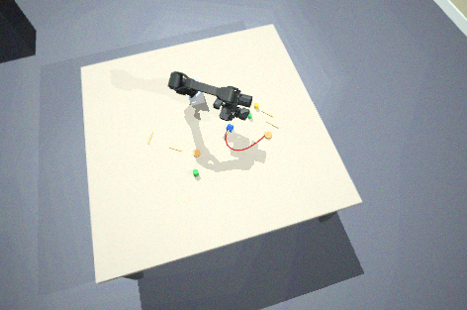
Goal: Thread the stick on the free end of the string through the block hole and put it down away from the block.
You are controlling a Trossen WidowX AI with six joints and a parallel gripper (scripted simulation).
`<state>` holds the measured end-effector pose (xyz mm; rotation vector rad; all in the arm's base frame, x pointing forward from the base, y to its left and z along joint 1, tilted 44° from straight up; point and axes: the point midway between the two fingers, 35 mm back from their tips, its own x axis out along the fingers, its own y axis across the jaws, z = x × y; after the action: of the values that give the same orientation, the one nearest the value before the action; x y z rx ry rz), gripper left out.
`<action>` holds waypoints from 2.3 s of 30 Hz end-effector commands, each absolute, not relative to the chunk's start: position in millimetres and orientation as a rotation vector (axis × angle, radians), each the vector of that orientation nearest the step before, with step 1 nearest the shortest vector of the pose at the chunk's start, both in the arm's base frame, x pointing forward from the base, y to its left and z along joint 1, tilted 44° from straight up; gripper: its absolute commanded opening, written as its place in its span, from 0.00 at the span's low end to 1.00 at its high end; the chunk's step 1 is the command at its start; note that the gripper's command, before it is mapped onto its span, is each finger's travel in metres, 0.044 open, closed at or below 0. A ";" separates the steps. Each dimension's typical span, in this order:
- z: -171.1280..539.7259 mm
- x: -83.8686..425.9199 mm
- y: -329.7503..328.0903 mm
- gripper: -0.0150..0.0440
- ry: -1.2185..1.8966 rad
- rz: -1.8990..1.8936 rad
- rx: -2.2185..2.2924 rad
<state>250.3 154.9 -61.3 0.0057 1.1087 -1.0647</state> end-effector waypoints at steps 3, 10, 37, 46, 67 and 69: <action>-66.9 250.4 151.9 0.46 1.106 -1.070 0.017; -75.7 251.7 144.4 0.46 1.106 -1.069 0.018; -107.8 253.2 113.2 0.46 1.105 -1.070 0.017; -117.6 252.3 102.3 0.46 1.104 -1.071 0.016; -119.0 251.1 101.7 0.25 1.092 -1.073 0.008; -120.6 250.4 101.4 0.25 1.059 -1.068 -0.015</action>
<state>251.6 100.8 -118.8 0.0088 1.0929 -1.0753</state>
